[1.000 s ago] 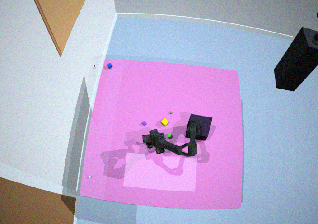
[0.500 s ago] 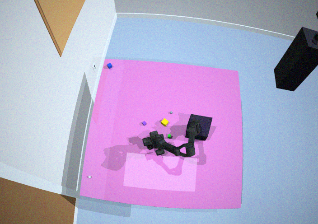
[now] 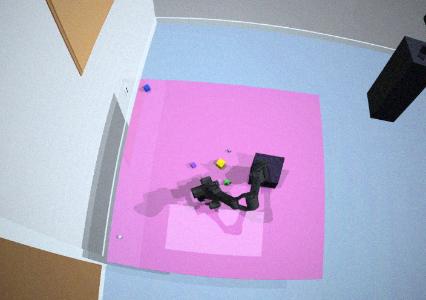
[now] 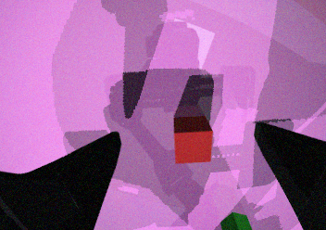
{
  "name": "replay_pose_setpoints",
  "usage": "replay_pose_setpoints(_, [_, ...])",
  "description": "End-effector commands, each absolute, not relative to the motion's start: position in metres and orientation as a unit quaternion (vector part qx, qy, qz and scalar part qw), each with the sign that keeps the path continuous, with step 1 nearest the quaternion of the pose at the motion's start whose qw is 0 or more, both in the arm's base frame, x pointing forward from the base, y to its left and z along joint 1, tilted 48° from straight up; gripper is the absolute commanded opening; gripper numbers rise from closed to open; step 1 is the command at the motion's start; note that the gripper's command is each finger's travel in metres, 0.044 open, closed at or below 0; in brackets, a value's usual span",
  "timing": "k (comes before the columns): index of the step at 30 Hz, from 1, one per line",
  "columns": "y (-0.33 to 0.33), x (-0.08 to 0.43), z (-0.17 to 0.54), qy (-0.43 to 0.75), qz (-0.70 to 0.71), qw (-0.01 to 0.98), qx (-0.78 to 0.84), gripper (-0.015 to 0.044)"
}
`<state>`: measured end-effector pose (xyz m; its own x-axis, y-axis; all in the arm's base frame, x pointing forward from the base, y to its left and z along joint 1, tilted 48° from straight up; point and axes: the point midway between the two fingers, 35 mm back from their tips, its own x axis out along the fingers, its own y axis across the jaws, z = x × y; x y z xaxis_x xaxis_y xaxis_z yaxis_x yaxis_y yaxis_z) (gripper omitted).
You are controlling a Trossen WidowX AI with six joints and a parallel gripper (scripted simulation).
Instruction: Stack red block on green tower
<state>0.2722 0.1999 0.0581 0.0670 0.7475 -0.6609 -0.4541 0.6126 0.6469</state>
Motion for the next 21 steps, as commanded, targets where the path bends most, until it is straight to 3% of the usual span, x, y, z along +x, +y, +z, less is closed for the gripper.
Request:
replay_pose_setpoints(1, [0.2012,0.2709,0.0532,0.544,0.415,0.716,0.136,0.044])
replay_pose_setpoints(14, [0.2009,0.2708,0.0535,0.544,0.415,0.716,0.136,0.044])
replay_pose_setpoints(21, [0.2009,0.2708,0.0535,0.544,0.415,0.716,0.136,0.0256])
